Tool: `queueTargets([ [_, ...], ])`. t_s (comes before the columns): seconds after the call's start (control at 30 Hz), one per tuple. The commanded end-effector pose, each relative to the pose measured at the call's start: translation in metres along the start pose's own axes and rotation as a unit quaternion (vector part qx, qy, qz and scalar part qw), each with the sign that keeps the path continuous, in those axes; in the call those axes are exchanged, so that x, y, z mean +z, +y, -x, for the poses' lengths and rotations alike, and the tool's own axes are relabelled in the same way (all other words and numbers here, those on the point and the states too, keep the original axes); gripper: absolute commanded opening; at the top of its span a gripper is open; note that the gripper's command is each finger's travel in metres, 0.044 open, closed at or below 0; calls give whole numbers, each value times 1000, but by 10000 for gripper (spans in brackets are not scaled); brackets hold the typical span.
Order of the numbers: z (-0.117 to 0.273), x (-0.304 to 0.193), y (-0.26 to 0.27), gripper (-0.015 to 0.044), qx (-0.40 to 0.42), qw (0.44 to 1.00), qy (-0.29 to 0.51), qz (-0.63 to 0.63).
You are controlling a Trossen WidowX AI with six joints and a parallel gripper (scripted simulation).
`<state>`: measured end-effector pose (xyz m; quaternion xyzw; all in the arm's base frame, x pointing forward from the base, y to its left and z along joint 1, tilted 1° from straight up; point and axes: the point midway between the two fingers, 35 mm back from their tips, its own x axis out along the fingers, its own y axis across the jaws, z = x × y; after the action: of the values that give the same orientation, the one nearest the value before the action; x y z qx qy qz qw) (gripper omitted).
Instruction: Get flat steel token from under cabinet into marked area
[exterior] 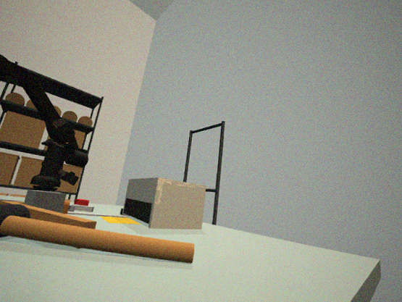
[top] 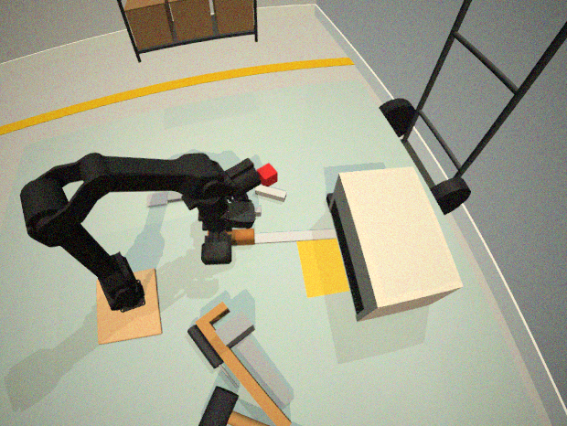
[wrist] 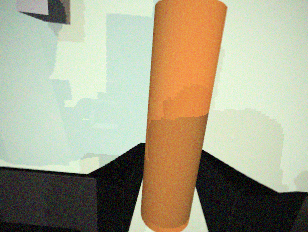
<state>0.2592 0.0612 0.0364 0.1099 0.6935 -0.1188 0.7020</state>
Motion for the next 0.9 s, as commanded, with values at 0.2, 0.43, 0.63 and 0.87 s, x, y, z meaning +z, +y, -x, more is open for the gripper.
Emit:
queueTargets([
  [0.2, 1, 15, 1, 0, 2, 1000, -2, 7],
  [0.43, 1, 25, 1, 0, 2, 1000, -2, 8],
  [0.63, 1, 33, 2, 0, 2, 1000, -3, 9],
  [0.87, 1, 41, 2, 0, 2, 1000, -3, 9],
])
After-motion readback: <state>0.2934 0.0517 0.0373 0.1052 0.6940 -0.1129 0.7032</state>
